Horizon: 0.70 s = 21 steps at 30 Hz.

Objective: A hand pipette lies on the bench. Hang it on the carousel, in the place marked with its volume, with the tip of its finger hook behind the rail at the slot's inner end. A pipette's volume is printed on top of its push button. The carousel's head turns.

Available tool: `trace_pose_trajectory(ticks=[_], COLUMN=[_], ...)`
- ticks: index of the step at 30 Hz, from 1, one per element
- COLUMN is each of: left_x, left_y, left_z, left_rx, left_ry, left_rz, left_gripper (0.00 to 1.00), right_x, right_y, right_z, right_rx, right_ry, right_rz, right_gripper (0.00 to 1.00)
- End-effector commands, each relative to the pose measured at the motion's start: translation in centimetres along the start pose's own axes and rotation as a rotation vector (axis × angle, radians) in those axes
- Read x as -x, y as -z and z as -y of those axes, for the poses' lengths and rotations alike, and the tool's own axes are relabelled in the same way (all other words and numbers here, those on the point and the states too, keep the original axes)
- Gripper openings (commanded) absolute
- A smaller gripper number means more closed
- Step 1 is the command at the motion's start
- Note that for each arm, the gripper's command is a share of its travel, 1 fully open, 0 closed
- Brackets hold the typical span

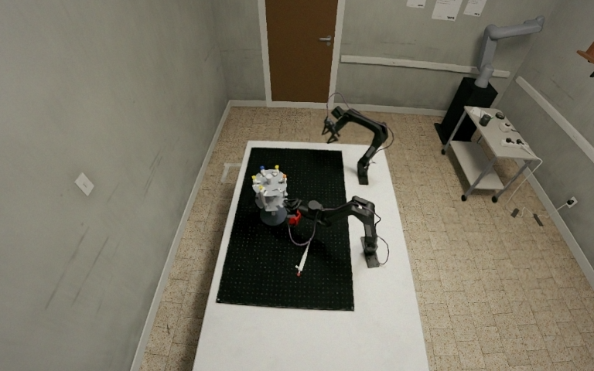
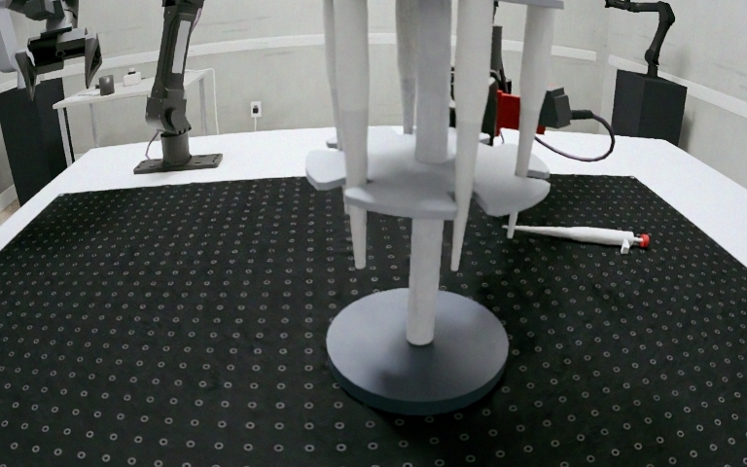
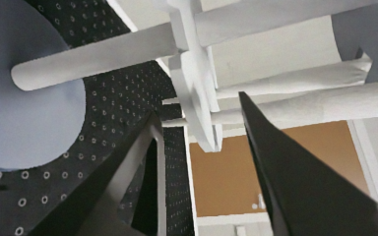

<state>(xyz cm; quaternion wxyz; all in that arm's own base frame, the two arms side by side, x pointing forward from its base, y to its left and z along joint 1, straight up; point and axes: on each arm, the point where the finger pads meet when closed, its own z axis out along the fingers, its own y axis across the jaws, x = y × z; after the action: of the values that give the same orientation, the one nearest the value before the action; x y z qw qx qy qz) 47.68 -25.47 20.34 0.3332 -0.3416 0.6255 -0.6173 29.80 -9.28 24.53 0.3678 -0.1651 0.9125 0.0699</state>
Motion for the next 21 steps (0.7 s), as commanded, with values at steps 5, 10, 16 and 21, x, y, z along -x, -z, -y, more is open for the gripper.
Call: trace_pose_trajectory(ticks=[5, 10, 16, 21], left_x=[0.03, 0.03, 0.03, 0.03], left_y=[-0.51, -0.51, -0.51, -0.50], left_z=[2.48, 2.48, 2.48, 2.62], left_rx=[-0.060, -0.060, -0.060, -0.065], left_ry=[-0.017, -0.017, -0.017, -0.018], left_rz=[0.001, 0.001, 0.001, 0.001], left_gripper=[0.49, 0.49, 0.00, 0.00], right_x=[0.70, 0.70, 0.70, 0.70], right_y=[0.37, 0.37, 0.37, 0.37], right_z=[0.45, 0.45, 0.45, 0.45], right_rx=[-0.009, -0.009, -0.009, -0.009], right_ry=[0.012, 0.012, 0.012, 0.012], right_rz=[0.024, 0.024, 0.024, 0.024], right_gripper=[1.00, 1.00, 1.00, 1.00])
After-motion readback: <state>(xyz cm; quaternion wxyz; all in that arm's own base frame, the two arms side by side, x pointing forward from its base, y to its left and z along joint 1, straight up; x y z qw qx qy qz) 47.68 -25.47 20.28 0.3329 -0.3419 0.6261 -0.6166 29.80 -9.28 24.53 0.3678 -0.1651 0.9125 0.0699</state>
